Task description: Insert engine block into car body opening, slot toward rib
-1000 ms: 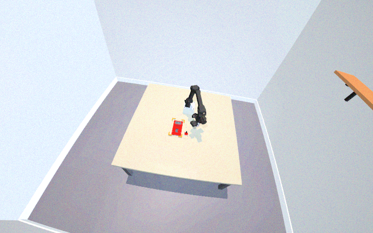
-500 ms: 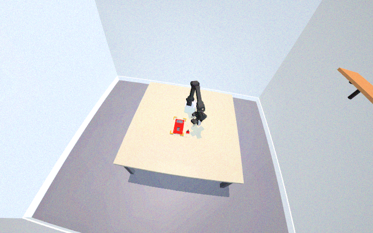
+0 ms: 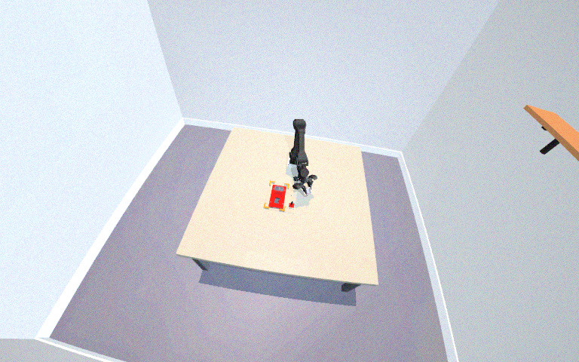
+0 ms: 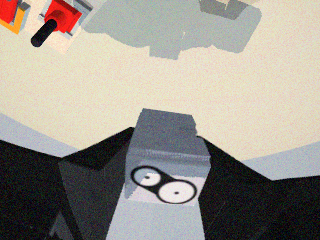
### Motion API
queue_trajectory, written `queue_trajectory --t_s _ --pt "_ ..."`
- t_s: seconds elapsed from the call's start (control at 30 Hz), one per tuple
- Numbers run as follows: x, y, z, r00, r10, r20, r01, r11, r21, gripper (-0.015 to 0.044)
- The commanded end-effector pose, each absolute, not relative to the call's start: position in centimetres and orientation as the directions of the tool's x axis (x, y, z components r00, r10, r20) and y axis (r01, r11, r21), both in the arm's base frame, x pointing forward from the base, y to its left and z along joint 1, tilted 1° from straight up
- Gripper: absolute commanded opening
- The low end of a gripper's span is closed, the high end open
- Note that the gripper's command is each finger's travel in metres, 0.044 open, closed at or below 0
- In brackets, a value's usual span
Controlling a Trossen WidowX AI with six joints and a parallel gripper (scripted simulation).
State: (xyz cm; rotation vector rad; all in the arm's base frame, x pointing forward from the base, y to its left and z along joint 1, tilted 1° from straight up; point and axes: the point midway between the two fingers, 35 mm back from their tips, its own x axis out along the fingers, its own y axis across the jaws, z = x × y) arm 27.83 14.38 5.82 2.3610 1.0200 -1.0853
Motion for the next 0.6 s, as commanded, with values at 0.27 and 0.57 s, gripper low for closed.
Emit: queue_trajectory --t_s 0.27,0.57 --pt "27.8 14.3 4.0 0.478 0.503 -0.720 0.740 -0.672 0.022 0.0000" --pt "27.8 14.3 2.2 0.478 0.503 -0.720 0.740 -0.672 0.022 0.0000"
